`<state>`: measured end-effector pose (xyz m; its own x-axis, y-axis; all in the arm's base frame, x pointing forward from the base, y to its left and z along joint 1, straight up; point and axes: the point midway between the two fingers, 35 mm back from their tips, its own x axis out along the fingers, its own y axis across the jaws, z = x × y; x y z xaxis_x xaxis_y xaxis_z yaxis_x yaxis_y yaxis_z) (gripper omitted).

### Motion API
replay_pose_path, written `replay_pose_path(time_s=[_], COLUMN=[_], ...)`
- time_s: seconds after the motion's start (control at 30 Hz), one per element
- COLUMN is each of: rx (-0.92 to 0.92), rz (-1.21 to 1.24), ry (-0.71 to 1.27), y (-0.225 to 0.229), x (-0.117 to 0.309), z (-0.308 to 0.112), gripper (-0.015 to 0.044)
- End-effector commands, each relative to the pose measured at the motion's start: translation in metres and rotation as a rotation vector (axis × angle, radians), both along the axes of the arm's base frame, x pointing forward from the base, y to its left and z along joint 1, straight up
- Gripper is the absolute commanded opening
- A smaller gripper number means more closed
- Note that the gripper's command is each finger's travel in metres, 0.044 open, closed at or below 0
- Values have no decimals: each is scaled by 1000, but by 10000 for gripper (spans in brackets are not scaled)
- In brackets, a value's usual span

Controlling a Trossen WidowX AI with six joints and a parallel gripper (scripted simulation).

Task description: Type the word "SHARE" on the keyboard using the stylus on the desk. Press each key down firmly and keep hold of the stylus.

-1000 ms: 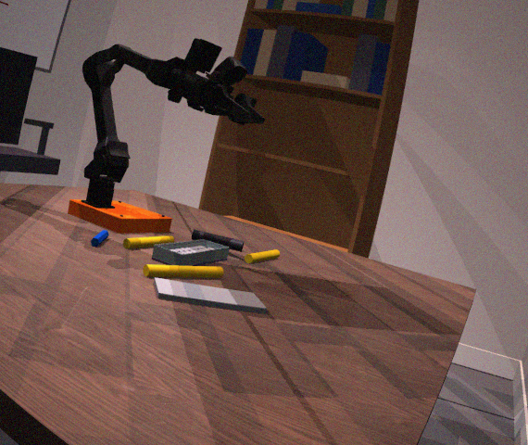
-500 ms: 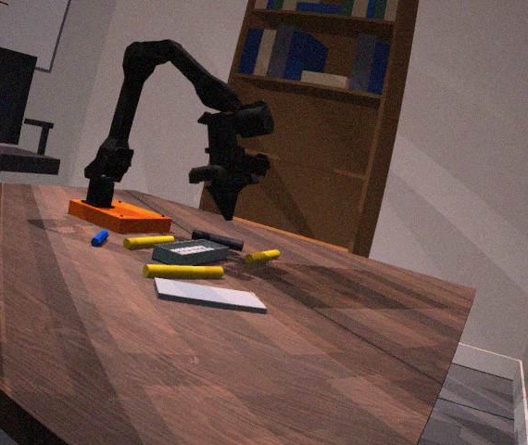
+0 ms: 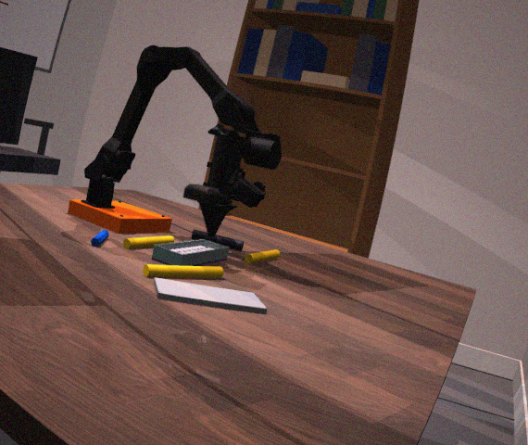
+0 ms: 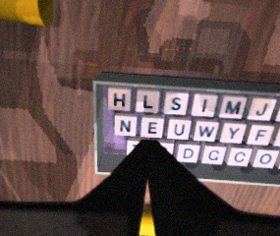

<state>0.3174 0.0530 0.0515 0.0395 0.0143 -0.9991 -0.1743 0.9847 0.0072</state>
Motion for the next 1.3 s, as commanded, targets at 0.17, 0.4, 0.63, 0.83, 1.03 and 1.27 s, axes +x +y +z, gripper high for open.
replay_pose_path(time_s=[0.17,0.4,0.63,0.83,1.03,1.27], rx=[-11,-12,-12,-16,-16,-16], rz=[-3,-3,-3,-3,-3,-3], ry=[13,13,13,12,12,12], y=[-51,-61,-63,-121,-121,-118], x=[9,9,10,20,20,15], z=[-2,-2,-2,-2,-2,-2], gripper=[0,0,0,0,0,0])
